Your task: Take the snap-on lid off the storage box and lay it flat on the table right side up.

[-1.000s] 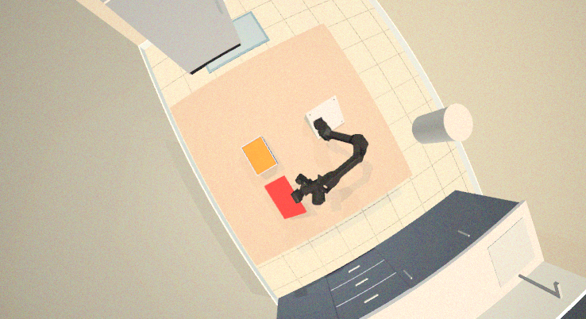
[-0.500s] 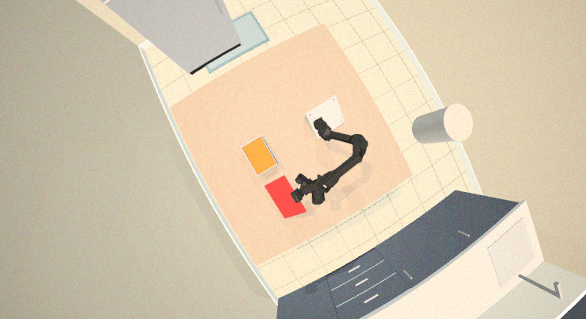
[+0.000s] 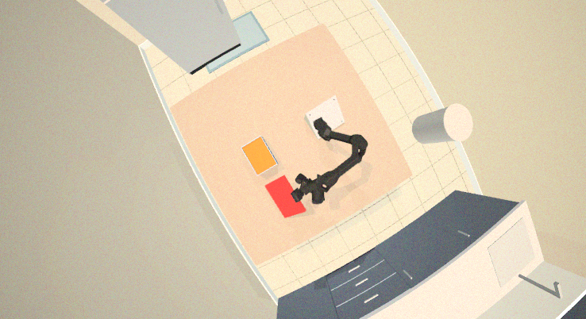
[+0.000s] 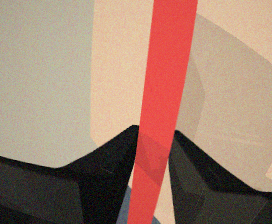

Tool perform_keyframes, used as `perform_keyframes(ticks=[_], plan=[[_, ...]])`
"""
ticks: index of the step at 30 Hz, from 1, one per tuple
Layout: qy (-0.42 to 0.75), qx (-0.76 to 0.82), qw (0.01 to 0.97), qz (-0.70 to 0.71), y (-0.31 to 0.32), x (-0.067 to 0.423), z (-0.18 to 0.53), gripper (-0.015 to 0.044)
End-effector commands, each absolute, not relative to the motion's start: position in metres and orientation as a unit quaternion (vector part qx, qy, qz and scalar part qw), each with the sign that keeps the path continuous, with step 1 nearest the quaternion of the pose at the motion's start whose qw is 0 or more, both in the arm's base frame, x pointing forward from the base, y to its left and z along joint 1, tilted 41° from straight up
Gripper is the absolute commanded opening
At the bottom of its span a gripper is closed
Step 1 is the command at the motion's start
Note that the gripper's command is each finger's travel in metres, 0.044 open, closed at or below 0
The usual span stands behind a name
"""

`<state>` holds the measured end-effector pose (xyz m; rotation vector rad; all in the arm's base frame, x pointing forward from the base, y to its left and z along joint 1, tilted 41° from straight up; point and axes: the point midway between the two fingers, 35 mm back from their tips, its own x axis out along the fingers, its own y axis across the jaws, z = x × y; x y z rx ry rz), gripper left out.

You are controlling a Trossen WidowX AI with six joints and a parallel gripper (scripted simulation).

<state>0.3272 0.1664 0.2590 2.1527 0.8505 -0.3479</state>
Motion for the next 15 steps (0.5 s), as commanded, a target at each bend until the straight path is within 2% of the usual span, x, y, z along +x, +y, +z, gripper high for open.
perform_keyframes(ticks=[1,15], plan=[[0.330,0.848,0.390,-0.138,0.1671,0.3278,0.2558,0.0000],[0.330,0.848,0.390,-0.138,0.1744,0.3274,0.2474,0.0000]])
